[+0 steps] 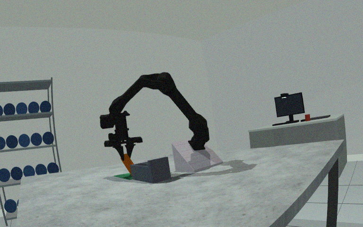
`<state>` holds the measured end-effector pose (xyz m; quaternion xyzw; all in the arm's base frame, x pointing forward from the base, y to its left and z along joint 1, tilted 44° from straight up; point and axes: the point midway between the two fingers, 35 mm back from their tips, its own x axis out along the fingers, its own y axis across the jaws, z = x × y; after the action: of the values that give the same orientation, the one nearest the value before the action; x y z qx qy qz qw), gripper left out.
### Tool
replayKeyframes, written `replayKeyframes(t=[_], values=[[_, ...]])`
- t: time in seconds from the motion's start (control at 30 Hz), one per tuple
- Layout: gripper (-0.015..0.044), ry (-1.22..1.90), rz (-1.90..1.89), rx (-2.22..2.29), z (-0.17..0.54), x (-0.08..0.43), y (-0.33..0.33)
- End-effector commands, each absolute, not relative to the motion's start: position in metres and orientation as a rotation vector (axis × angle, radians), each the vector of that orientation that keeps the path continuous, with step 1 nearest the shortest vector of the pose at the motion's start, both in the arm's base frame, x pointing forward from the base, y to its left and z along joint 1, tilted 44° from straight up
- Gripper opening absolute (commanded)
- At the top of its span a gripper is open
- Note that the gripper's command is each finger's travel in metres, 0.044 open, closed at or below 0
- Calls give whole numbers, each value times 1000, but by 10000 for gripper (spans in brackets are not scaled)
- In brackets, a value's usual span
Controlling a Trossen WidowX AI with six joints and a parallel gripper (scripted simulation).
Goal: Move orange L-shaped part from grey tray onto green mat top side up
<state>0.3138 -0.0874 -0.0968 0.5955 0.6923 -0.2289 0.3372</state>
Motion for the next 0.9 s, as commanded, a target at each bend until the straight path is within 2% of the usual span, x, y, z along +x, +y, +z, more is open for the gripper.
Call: replayKeyframes(t=[0.0,0.53,0.87], values=[[0,1808,-602,1561,-98,312,-85],[0,1809,-598,1554,-98,312,-86],[263,1808,-599,1554,-96,313,-88]])
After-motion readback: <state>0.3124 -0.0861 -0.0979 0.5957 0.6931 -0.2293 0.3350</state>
